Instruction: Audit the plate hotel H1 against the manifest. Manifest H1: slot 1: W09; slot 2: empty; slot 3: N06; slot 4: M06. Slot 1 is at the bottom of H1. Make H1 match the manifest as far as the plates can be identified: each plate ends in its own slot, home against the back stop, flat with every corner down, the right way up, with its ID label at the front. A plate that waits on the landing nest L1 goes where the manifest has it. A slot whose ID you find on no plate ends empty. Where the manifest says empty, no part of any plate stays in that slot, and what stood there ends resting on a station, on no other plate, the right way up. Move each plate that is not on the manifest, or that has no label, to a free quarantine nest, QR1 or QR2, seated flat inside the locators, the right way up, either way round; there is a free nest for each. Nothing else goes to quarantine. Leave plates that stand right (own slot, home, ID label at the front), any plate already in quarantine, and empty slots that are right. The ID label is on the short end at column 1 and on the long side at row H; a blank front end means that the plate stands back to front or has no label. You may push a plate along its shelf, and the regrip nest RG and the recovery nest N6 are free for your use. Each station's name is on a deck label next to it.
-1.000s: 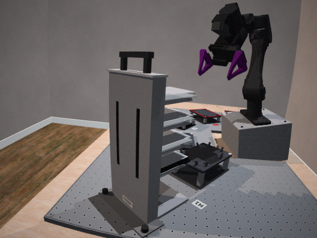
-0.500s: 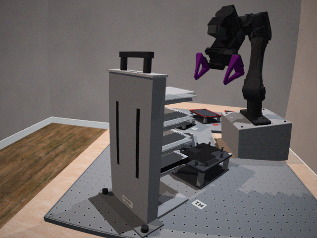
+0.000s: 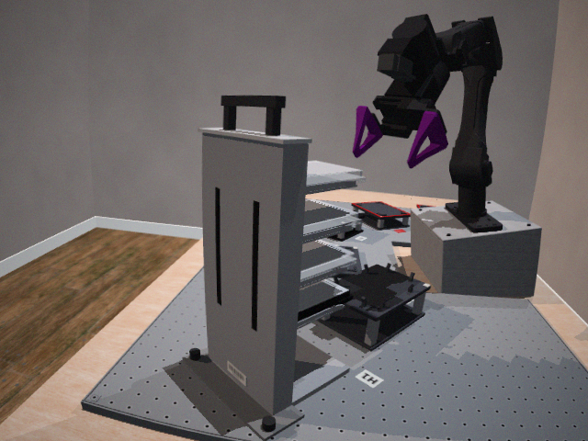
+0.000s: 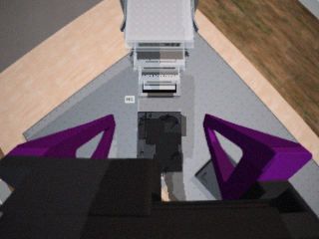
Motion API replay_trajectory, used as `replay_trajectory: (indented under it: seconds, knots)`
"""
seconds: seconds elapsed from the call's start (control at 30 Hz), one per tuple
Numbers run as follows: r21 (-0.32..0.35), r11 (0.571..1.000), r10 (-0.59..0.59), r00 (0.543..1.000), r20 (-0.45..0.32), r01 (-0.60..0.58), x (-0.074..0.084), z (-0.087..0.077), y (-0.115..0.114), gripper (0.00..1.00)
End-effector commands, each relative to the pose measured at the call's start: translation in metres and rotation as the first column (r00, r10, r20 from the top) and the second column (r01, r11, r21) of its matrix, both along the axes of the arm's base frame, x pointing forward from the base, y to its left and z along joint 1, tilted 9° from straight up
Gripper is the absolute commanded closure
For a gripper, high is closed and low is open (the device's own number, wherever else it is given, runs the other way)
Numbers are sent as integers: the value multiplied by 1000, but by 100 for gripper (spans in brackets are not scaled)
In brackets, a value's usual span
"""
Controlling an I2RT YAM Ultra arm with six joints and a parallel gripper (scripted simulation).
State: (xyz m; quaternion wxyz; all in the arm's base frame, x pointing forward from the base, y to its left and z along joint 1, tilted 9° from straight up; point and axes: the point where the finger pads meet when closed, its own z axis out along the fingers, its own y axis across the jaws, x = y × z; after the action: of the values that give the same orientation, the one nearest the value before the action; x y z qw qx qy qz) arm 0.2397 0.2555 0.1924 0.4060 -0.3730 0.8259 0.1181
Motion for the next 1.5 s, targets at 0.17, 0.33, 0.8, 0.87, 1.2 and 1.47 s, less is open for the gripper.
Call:
replay_trajectory:
  seconds: [0.17, 0.33, 0.8, 0.87, 1.2, 1.47]
  knots:
    - [36, 999, 4, 999, 33, -5, 11, 10, 12, 0]
    - [36, 999, 4, 999, 33, -5, 15, 7, 16, 0]
    - [36, 999, 4, 999, 33, -5, 28, 0, 28, 0]
    - [36, 999, 4, 999, 33, -5, 28, 0, 28, 0]
    - [36, 999, 4, 999, 33, -5, 28, 0, 28, 0]
    - [36, 999, 4, 999, 33, -5, 28, 0, 28, 0]
